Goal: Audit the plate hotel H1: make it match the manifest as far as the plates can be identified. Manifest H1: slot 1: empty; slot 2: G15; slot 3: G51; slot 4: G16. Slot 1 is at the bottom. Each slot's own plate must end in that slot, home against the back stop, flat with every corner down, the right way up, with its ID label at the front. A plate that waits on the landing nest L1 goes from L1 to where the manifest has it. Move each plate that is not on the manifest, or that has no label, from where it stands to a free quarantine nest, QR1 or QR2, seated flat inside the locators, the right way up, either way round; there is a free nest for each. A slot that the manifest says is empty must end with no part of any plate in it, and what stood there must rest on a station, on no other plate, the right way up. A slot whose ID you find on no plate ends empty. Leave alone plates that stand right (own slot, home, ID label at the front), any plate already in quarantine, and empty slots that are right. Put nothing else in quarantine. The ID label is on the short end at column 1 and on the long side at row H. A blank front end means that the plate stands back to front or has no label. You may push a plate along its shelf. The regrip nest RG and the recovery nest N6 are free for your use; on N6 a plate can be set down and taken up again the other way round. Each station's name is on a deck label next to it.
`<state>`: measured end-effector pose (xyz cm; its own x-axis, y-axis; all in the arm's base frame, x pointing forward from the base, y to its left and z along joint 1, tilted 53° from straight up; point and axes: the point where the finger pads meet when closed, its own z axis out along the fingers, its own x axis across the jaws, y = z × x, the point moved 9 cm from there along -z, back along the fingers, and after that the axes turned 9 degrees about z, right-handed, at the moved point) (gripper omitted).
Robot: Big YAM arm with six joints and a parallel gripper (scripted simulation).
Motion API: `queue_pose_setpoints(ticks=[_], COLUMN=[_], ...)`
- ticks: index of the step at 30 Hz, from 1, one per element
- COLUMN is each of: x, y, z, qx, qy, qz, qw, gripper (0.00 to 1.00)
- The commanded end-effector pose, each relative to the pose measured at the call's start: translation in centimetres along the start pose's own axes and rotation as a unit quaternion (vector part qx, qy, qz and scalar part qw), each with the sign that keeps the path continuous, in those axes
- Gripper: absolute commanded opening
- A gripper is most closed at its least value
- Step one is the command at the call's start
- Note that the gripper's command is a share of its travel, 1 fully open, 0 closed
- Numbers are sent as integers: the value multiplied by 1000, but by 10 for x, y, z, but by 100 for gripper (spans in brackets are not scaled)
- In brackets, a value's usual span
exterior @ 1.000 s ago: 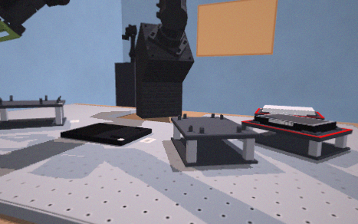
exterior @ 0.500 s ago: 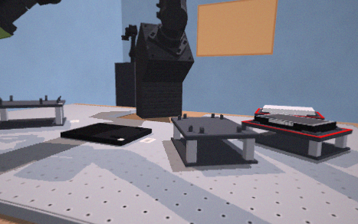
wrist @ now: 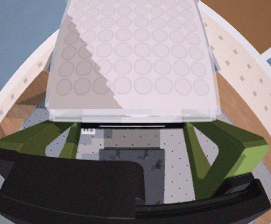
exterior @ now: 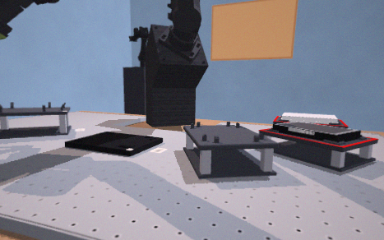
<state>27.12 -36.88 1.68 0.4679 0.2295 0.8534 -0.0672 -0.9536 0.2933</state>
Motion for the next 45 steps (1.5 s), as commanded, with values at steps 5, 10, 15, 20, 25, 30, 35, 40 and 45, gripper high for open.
queue_pose_setpoints(ticks=[5,10,15,20,25,30,35,40,45], x=[4,4,4,4,4,4,2,3,-1], y=[12,12,12,12,12,10,4,2,-3], z=[-1,-1,-1,-1,-1,-13,-17,-20,-25], qx=[-13,-13,-13,-13,-13,-22,-19,-21,-20], qy=[5,5,5,5,5,6,5,7,5], qz=[-5,-5,-5,-5,-5,-3,-6,-10,-10], qw=[1000,1000,1000,1000,1000,1000,1000,1000,1000], gripper=[86,86,86,86,86,86,86,86,86])
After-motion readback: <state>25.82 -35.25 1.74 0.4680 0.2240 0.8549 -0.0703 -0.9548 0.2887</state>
